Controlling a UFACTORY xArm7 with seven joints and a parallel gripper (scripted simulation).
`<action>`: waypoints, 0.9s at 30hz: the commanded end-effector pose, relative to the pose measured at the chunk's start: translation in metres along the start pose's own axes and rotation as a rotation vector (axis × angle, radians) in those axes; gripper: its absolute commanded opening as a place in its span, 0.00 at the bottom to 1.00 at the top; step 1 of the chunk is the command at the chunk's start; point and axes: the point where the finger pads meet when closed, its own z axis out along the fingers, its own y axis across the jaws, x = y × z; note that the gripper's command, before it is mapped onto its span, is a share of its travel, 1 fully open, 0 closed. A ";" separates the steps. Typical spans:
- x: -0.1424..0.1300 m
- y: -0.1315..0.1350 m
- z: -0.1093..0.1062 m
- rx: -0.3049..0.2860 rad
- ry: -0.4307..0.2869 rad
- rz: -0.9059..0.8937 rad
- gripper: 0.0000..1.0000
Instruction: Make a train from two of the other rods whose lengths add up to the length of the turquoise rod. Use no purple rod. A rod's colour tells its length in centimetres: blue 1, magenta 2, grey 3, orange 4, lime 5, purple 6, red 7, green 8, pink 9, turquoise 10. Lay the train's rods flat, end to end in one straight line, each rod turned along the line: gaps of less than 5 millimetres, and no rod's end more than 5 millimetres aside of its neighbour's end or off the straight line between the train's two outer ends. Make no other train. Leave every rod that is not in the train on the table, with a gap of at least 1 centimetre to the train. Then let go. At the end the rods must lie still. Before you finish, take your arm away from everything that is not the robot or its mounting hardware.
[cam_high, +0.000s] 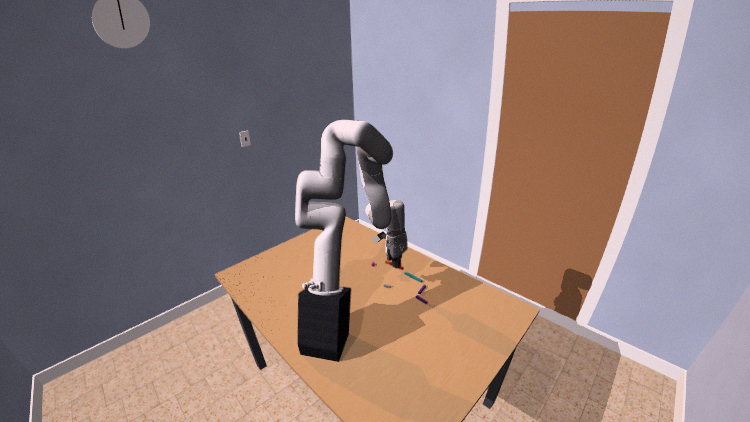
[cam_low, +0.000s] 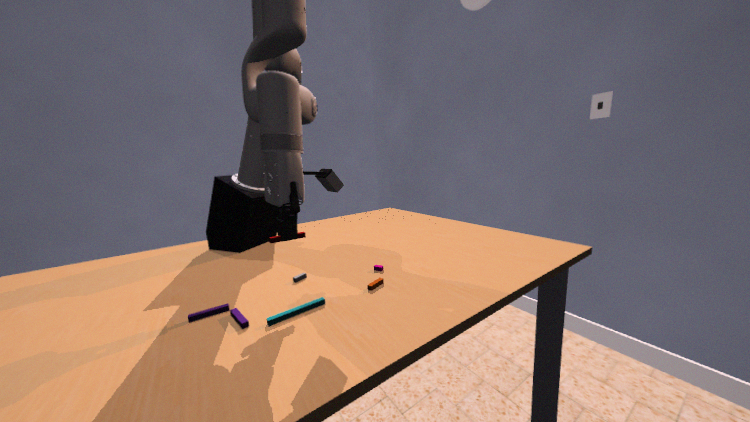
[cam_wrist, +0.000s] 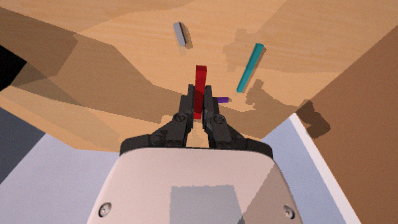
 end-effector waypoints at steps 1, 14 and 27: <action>-0.013 -0.008 0.003 -0.025 0.045 -0.159 0.04; -0.023 -0.019 0.006 -0.021 0.051 -0.300 0.04; -0.023 -0.019 0.007 -0.021 0.051 -0.300 0.04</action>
